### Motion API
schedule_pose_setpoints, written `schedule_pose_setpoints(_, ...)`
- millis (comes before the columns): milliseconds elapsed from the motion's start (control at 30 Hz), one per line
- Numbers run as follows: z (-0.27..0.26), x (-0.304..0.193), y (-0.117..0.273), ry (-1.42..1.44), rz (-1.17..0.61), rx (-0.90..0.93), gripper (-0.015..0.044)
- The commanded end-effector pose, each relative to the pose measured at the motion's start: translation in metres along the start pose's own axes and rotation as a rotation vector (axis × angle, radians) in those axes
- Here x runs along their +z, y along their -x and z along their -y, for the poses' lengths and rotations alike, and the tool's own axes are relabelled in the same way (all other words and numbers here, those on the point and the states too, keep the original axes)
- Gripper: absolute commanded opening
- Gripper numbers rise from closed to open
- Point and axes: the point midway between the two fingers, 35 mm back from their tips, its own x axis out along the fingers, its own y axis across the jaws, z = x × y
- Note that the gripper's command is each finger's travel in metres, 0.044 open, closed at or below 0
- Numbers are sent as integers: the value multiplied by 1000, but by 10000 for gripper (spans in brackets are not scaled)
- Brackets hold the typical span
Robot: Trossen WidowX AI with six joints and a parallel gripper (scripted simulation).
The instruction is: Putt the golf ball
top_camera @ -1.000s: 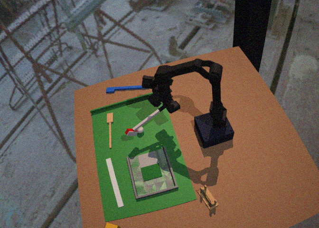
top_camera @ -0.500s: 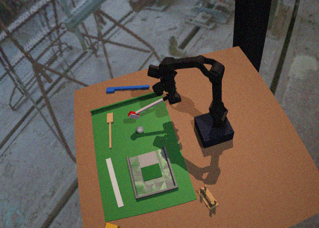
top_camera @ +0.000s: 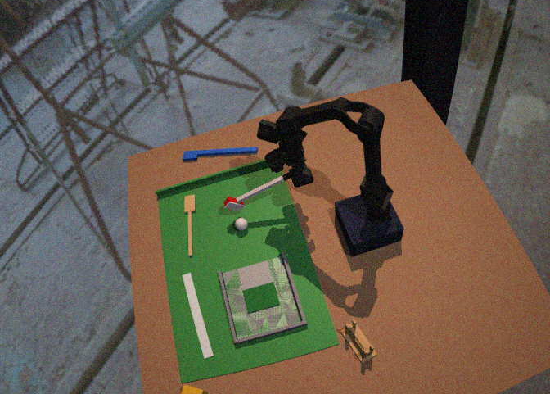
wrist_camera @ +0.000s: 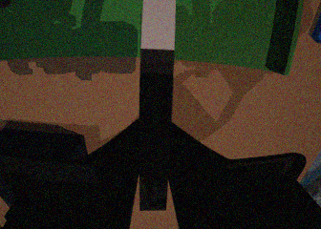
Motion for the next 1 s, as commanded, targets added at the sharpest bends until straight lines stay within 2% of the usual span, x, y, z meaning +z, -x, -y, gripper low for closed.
schedule_pose_setpoints(0, 1, 1, -5, -4, 6, -6, 0)
schedule_pose_setpoints(600, 1, 1, -32, -4, 6, -6, 0)
schedule_pose_setpoints(967, 1, 1, -30, -6, 4, -4, 0)
